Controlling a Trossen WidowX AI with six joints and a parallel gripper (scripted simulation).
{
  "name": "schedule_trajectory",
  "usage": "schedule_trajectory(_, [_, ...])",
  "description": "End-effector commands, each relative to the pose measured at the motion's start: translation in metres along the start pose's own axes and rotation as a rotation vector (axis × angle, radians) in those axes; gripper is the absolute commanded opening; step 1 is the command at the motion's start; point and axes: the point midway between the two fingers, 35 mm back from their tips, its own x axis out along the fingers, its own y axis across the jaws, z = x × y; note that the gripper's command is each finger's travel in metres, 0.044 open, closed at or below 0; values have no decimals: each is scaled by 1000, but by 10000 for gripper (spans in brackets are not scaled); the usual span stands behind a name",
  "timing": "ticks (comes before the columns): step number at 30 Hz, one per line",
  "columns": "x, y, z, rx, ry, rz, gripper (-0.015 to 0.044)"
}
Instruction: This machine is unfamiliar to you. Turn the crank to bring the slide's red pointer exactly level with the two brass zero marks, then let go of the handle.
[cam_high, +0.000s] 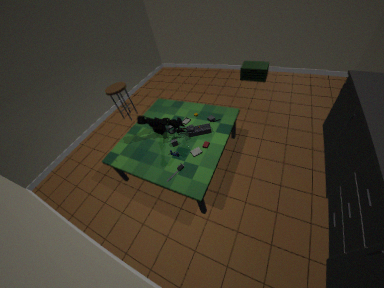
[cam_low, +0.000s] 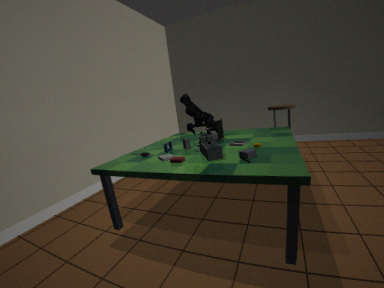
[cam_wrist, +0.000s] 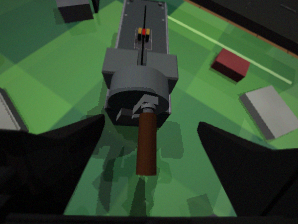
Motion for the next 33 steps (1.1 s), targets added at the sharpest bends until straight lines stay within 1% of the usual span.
schedule_trajectory(1, [7,4,-8,-6,10,13,440])
schedule_trajectory(10, [13,5,-16,-7,10,12,440])
schedule_trajectory(27, [13,5,-16,-7,10,12,0])
schedule_trajectory(33, [12,4,-16,-7,10,12,0])
